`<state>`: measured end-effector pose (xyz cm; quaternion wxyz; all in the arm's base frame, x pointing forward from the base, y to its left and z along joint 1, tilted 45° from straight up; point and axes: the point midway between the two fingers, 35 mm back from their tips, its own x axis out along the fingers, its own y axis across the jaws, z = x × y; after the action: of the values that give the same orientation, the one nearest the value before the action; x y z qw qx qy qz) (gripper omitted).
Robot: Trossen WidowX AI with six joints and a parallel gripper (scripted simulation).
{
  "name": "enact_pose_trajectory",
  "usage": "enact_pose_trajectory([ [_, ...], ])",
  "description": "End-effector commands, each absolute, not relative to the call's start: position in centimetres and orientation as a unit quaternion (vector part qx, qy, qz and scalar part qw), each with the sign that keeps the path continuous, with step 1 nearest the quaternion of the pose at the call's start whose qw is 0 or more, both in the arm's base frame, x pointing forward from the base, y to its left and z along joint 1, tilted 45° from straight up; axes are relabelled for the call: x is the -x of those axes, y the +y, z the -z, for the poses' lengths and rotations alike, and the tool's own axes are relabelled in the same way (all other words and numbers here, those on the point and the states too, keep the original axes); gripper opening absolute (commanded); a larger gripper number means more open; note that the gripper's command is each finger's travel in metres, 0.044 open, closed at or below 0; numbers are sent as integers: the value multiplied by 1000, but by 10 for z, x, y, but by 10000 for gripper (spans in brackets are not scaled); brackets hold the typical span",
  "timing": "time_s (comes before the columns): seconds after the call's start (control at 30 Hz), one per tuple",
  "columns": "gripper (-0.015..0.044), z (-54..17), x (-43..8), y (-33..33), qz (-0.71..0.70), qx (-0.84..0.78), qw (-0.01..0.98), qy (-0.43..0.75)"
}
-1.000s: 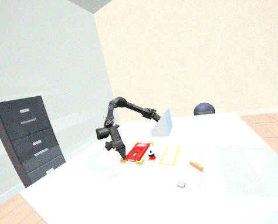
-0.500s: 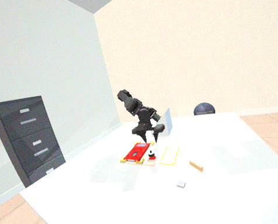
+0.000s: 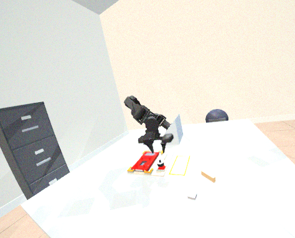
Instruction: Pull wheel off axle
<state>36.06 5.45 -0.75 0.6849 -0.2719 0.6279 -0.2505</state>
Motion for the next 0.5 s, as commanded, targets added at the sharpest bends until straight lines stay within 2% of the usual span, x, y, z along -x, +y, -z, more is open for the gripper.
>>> enact_pose_trajectory([
  [0.0, 300, 25, -363, 37, 252, 277, 681, 629],
  [0.3, 300, 55, -365, 5, 254, 278, 681, 628],
  [0.4, 221, 52, -363, 7, 257, 272, 677, 634],
  [0.47, 208, 52, -363, 7, 257, 272, 677, 634],
])
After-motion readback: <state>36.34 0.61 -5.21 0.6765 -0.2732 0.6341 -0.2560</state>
